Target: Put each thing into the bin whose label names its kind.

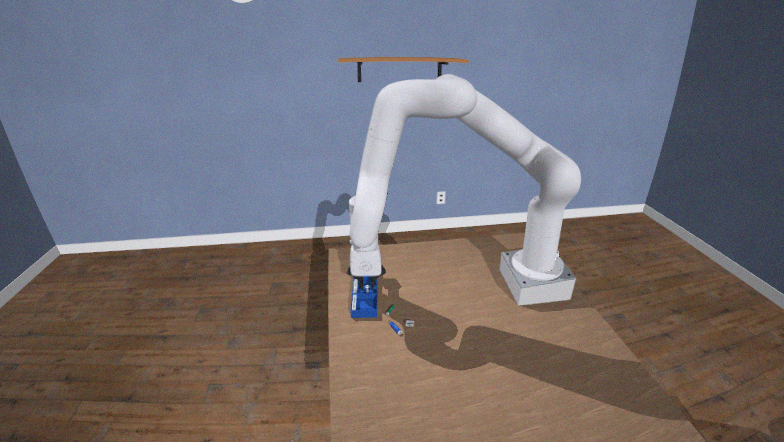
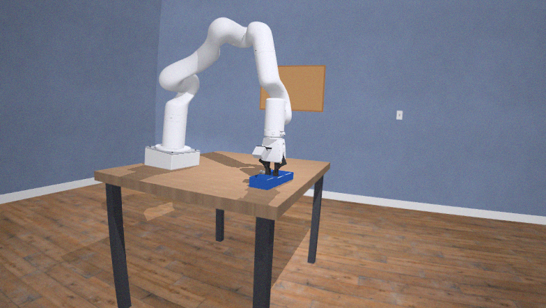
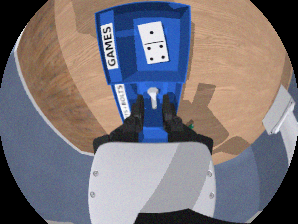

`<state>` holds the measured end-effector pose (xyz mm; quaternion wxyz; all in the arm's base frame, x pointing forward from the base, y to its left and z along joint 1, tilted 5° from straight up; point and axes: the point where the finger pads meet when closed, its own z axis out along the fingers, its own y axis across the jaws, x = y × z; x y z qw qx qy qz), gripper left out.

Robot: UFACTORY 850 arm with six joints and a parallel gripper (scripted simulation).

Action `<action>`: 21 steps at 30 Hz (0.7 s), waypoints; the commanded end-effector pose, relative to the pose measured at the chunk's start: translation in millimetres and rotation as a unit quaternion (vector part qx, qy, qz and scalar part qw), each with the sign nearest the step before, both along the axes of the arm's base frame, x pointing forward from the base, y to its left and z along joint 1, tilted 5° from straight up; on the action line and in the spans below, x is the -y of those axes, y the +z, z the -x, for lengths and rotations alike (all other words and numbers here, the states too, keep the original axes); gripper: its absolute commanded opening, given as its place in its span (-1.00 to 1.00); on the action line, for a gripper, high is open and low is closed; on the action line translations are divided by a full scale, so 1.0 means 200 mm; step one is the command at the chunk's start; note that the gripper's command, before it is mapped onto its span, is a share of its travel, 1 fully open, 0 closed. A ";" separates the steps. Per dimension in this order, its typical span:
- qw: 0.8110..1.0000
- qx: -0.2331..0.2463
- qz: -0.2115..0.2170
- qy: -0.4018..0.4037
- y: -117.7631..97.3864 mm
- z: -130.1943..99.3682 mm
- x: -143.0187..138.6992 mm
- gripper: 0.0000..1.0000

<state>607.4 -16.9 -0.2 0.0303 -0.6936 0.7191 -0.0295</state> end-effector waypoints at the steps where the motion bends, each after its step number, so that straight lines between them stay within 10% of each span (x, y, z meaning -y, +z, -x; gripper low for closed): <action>1: 1.000 0.001 0.000 0.000 0.02 0.00 0.00 -0.42; 21: 1.000 0.001 0.000 0.000 0.14 0.01 0.00 -0.42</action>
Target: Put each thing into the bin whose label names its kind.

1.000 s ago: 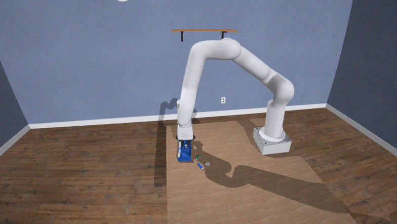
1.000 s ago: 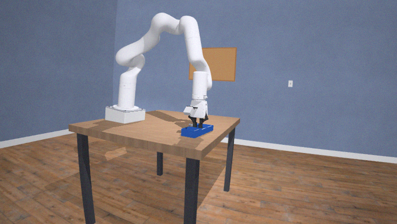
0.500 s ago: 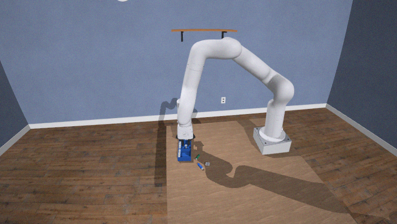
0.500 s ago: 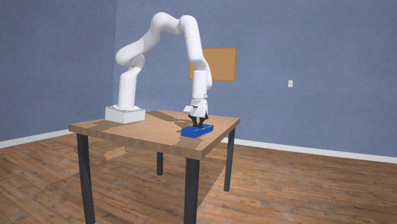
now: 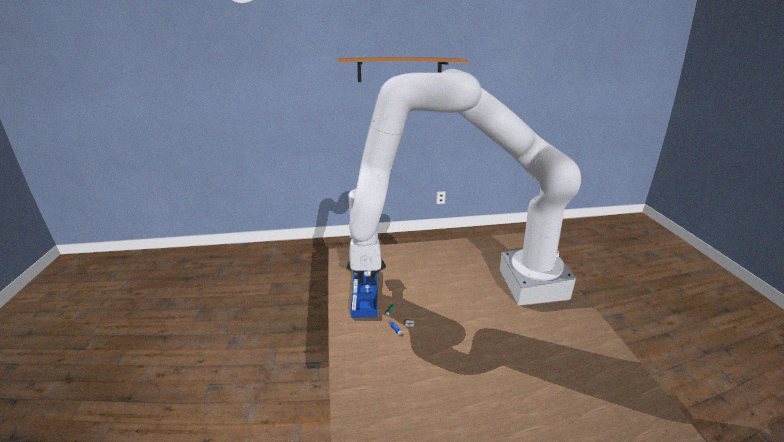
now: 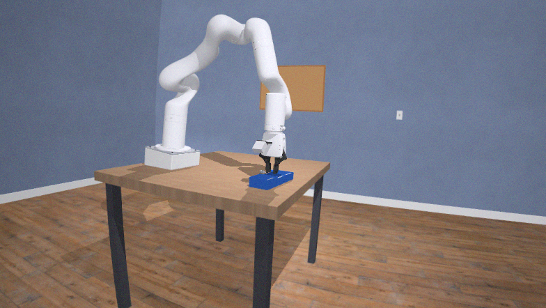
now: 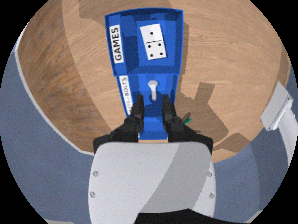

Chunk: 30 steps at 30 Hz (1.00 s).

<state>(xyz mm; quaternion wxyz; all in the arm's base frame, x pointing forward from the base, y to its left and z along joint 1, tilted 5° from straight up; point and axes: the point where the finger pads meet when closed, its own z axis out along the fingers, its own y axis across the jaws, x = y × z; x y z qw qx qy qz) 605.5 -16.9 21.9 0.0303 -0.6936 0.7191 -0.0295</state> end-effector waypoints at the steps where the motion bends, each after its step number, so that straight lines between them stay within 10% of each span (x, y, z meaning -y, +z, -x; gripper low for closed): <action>1: 1.000 0.001 0.000 0.000 0.03 0.00 0.00 -0.42; 13: 1.000 0.001 0.000 0.000 0.11 0.01 0.00 -0.42; 30: 0.956 -0.001 0.027 0.292 0.11 0.39 -0.49 -0.42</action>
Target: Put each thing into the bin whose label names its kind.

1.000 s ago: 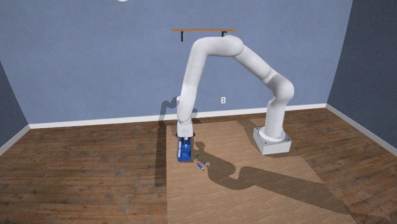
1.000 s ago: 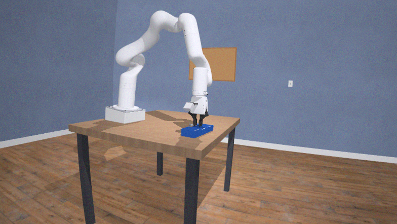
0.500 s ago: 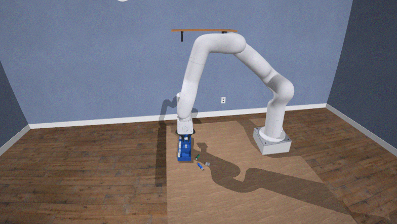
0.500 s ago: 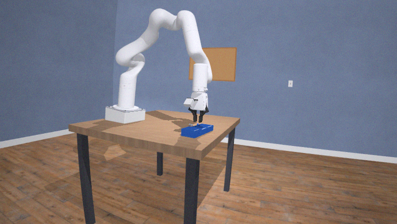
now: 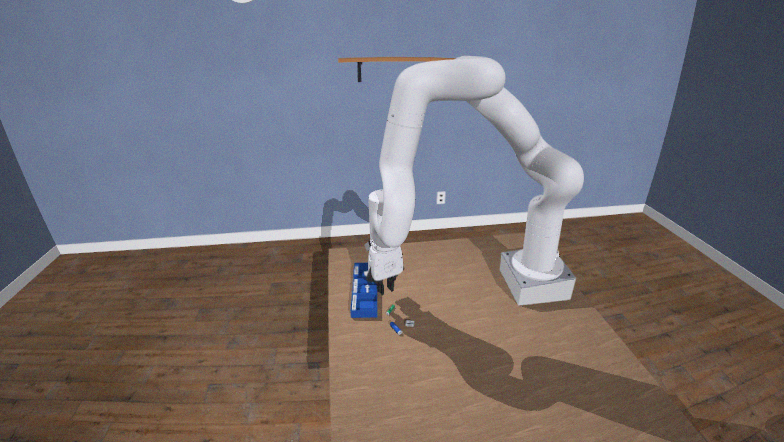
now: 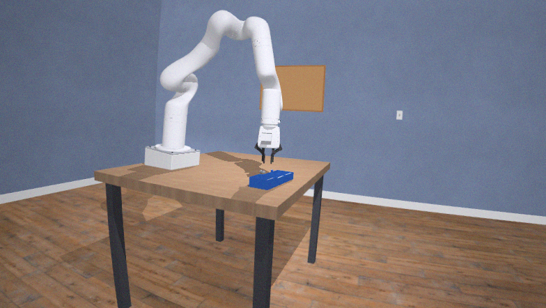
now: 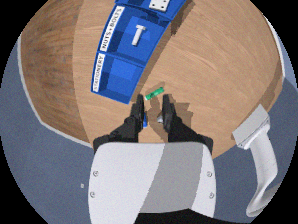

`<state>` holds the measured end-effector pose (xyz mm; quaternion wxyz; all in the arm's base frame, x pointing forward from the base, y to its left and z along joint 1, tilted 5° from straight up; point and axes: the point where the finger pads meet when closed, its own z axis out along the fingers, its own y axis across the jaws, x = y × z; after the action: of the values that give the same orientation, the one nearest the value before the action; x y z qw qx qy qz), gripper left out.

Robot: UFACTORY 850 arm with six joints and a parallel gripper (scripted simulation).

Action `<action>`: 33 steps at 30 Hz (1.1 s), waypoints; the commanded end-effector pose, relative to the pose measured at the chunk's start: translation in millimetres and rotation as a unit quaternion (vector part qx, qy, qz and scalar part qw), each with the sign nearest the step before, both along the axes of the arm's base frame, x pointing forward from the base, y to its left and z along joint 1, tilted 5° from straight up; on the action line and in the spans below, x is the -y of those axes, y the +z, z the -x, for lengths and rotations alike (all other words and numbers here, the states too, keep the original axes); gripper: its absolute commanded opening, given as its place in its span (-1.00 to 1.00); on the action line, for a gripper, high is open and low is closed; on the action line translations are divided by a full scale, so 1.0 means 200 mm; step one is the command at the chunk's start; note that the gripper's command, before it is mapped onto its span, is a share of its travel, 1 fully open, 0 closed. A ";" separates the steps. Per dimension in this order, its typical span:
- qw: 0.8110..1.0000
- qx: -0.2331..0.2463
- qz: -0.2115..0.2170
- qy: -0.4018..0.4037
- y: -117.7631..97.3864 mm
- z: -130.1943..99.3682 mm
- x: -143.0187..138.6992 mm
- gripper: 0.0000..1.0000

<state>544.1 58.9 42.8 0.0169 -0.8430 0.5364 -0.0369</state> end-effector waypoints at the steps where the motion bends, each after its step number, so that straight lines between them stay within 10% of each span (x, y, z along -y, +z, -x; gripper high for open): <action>1: 0.997 0.001 0.004 0.078 0.00 0.11 -0.15 -0.42; 10: 0.973 0.000 0.016 0.231 0.00 0.34 -0.45 -0.42; 24: 0.900 0.000 0.031 0.434 0.00 0.35 -0.46 -0.42; 33: 0.900 0.000 0.031 0.434 0.00 0.35 -0.46 -0.42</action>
<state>473.6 150.6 42.5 0.0004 -0.9920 0.1173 -0.0474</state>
